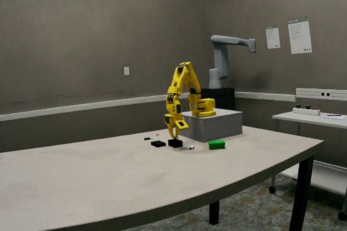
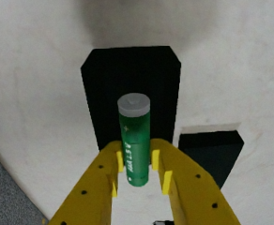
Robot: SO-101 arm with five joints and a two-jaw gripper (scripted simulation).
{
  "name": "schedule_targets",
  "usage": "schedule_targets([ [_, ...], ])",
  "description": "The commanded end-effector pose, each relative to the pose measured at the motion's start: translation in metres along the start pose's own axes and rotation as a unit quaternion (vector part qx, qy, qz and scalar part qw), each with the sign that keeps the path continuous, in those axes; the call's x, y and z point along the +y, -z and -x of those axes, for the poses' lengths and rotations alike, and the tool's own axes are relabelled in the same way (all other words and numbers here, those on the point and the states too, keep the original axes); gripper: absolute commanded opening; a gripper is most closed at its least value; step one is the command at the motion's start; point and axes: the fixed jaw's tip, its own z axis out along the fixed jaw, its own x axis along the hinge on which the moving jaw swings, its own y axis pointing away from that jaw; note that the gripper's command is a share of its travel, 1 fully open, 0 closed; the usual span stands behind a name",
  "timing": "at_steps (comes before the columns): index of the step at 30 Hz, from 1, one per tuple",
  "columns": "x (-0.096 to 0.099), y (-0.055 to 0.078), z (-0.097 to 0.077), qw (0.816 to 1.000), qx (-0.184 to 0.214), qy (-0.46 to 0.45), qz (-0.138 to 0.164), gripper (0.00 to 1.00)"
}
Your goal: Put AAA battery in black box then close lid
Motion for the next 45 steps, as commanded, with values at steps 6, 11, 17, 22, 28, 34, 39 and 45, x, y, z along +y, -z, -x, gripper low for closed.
schedule_targets([
  [6, 0.0, -0.002, -0.002, 1.0, 0.0, 0.0, 0.002, 0.03],
  [11, 0.0, -0.002, -0.002, 1.0, 0.0, 0.0, 0.002, 0.03],
  [17, 0.0, 0.0, -0.002, 1.0, 0.0, 0.0, 0.002, 0.03],
  [22, 0.001, 0.003, -0.002, 1.0, 0.0, 0.0, 0.002, 0.03],
  [28, 0.001, 0.007, -0.002, 1.0, 0.0, 0.0, 0.002, 0.03],
  [34, 0.002, 0.011, -0.002, 1.0, 0.0, 0.0, 0.002, 0.03],
  [39, 0.003, 0.012, -0.003, 1.0, 0.0, 0.0, 0.002, 0.03],
  [45, 0.003, 0.012, -0.003, 1.0, 0.0, 0.0, 0.002, 0.03],
])
